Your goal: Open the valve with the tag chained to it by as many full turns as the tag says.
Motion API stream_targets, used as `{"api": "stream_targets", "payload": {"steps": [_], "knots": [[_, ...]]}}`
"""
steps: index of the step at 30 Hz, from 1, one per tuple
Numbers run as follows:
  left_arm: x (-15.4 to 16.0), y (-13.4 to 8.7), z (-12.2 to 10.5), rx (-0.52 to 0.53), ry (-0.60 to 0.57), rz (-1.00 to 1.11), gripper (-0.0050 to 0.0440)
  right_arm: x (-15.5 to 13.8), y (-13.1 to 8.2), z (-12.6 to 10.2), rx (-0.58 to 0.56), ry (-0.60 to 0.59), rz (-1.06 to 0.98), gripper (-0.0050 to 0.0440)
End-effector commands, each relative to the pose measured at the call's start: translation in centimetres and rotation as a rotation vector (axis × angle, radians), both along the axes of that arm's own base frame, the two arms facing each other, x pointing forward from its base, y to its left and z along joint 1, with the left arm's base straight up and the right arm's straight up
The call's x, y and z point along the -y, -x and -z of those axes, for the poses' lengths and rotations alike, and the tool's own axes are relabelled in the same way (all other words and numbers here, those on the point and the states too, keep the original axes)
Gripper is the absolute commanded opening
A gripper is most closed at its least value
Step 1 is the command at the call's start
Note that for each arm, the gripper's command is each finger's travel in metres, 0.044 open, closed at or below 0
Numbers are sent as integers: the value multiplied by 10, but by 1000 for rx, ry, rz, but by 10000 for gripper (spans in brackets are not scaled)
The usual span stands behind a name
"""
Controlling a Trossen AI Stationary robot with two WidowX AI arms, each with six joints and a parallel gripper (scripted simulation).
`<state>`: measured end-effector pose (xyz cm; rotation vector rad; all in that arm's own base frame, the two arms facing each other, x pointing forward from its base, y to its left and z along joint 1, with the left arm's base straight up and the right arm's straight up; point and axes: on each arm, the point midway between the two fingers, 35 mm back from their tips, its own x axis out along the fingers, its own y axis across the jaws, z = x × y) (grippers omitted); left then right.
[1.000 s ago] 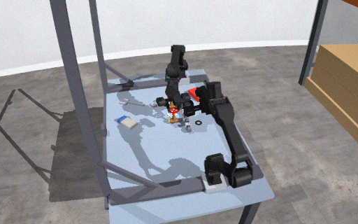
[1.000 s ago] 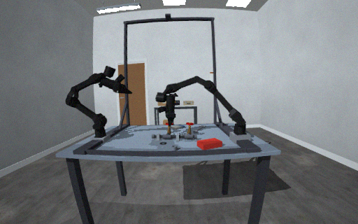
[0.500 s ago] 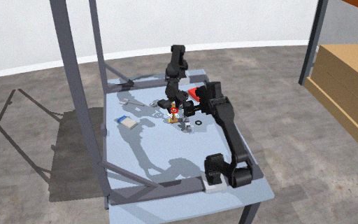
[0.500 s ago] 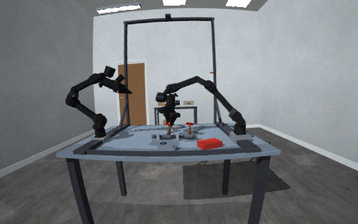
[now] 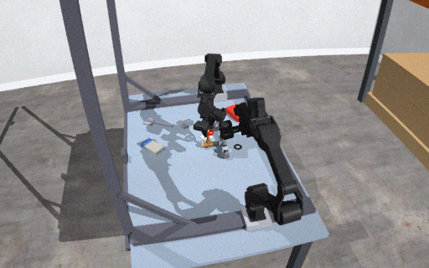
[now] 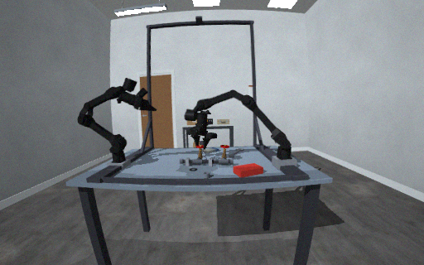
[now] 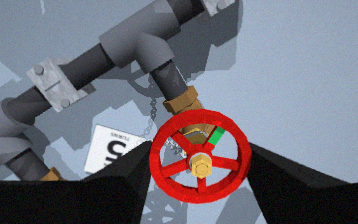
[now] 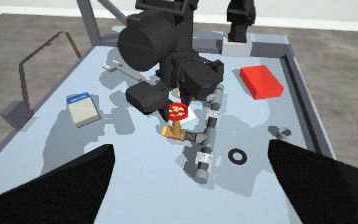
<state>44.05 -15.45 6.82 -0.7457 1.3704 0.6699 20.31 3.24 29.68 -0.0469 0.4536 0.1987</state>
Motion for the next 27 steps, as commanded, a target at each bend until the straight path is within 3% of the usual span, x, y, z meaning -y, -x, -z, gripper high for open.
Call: {"api": "stream_targets", "payload": {"steps": [1,27], "knots": [[-1,1,-20,32,27,-146,214,-1,0,-6,13,-2,-2,400],[0,-1,-16,15,98,-847,214,-1,0,-6,13,-2,-2,400]]}}
